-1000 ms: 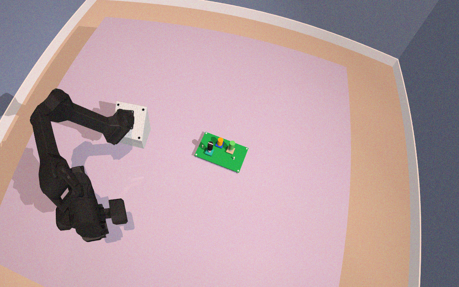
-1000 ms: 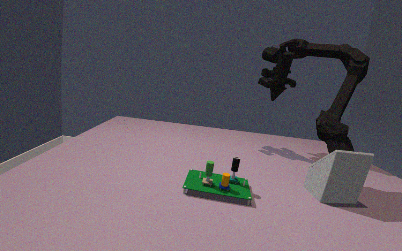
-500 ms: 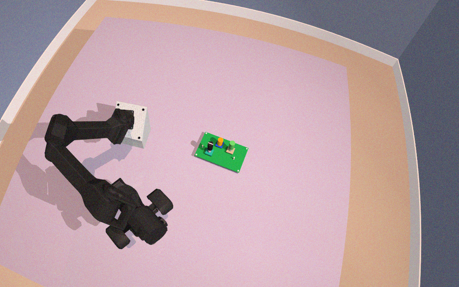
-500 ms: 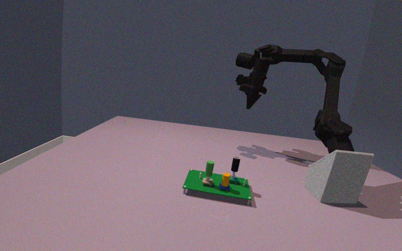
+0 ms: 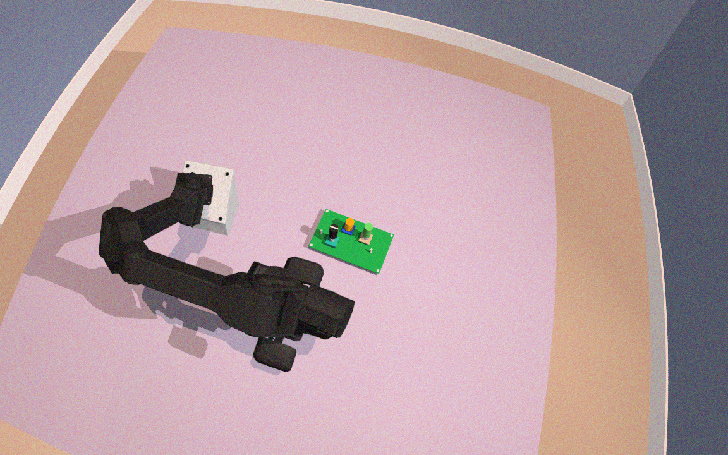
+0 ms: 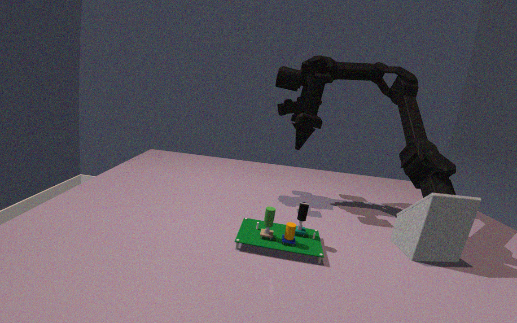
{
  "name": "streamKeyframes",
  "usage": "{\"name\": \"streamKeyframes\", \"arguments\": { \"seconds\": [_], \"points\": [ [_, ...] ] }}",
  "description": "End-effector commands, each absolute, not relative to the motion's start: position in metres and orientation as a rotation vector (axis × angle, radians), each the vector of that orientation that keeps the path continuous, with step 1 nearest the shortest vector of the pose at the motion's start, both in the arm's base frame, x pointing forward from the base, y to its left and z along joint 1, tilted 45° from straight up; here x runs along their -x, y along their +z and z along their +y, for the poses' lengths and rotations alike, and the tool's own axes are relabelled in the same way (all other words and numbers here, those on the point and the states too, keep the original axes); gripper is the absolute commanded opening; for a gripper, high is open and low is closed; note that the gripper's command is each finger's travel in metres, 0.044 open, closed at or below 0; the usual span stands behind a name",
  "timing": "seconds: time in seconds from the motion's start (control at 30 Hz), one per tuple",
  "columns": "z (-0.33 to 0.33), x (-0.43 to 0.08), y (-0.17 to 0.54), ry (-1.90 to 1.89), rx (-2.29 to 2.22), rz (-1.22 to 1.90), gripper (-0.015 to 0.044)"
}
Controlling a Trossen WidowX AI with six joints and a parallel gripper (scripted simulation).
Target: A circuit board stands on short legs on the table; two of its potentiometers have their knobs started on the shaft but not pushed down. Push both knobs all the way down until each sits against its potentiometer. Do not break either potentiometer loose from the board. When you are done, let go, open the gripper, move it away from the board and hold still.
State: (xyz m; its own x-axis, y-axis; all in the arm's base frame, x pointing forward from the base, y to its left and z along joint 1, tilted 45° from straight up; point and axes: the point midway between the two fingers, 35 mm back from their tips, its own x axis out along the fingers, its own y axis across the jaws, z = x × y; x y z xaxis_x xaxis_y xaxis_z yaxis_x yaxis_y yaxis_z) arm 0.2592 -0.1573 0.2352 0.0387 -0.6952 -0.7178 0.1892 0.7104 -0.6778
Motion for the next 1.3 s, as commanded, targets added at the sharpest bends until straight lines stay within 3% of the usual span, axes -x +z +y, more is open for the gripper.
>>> {"name": "streamKeyframes", "arguments": {
  "seconds": [0.0,0.4,0.83,1.27],
  "points": [
    [-0.137,-0.278,0.205,-0.593,0.559,1.461,0.0],
    [-0.073,-0.311,0.13,-0.278,0.848,1.634,0.0],
    [-0.002,-0.309,0.051,0.044,1.188,1.775,0.0],
    [-0.013,-0.306,0.033,0.059,1.207,1.781,0.0]
  ]
}}
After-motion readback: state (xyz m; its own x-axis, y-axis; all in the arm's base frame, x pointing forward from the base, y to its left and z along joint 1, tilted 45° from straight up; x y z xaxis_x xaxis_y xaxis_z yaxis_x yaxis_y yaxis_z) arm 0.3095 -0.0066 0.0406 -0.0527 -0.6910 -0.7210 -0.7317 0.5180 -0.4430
